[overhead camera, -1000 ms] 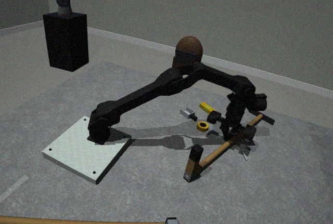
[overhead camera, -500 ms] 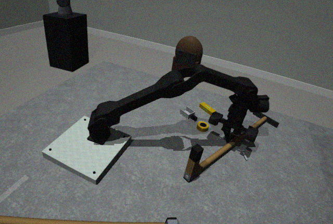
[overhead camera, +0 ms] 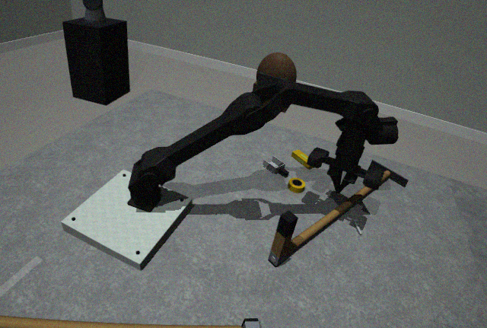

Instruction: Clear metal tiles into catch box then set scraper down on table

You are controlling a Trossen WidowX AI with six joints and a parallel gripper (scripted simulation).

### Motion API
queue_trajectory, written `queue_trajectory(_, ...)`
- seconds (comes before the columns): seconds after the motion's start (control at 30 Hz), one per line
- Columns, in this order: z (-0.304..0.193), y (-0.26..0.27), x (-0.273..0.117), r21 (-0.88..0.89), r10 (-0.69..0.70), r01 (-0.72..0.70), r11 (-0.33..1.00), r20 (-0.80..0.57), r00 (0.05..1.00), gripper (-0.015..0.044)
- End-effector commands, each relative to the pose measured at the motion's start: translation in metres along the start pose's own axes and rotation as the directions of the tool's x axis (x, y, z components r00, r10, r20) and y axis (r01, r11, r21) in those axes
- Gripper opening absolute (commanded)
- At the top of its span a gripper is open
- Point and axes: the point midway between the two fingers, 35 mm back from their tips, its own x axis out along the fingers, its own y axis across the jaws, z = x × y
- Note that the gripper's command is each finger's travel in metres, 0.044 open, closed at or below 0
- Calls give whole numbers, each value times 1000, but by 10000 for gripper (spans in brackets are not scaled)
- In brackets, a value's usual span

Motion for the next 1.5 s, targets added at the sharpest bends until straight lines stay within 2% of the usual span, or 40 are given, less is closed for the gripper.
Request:
queue_trajectory(0.0,1,1,-7,35,-7,7,999,5,1000,0)
queue_trajectory(0.53,10,14,-49,388,-44,25,921,39,998,0)
queue_trajectory(1.07,16,31,-89,689,-74,3,725,74,995,0)
queue_trajectory(1.47,18,32,-84,714,-77,-1,700,77,994,0)
